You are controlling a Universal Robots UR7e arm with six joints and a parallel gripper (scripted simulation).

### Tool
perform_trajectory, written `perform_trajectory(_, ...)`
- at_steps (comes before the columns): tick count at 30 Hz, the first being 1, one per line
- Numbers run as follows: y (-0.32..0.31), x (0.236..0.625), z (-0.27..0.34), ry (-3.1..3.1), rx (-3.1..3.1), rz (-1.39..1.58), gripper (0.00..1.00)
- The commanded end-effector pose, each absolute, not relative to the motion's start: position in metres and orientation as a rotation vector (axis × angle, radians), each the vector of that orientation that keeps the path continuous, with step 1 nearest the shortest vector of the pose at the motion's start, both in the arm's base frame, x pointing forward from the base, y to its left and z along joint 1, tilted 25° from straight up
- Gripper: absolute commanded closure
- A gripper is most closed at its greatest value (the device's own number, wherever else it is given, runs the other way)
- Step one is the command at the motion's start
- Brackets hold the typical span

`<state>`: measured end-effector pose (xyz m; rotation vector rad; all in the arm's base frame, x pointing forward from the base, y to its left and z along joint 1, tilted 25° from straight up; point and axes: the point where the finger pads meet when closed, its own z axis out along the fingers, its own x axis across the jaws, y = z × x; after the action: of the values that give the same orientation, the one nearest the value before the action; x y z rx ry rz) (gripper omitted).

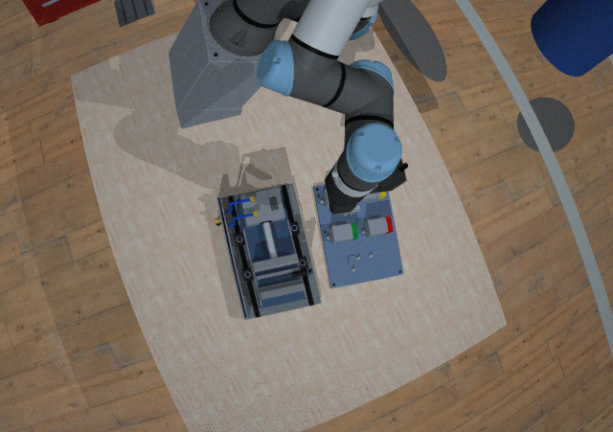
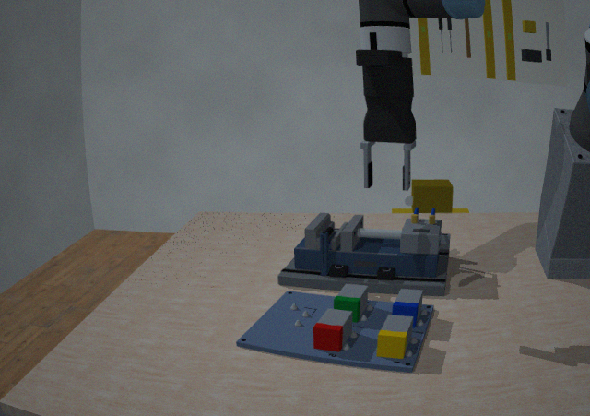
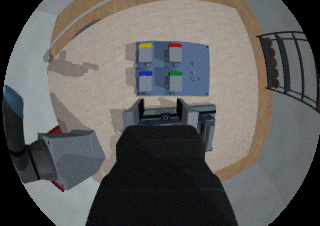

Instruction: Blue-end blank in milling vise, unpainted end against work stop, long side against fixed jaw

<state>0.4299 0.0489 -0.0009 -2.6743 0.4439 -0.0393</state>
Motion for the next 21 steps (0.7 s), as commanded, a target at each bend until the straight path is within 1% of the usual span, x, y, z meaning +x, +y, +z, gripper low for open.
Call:
perform_trajectory(1,0.049,0.43,-0.001,0.444,-2.675,-0.041,0.0)
perform_trajectory(6,0.049,0.43,-0.001,0.444,-2.675,-0.041,0.0)
perform_trajectory(11,0.076,0.437,-0.053,0.443,-2.673,-0.038,0.0)
perform_trajectory(21,0.076,0.437,-0.053,0.443,-2.673,-0.038,0.0)
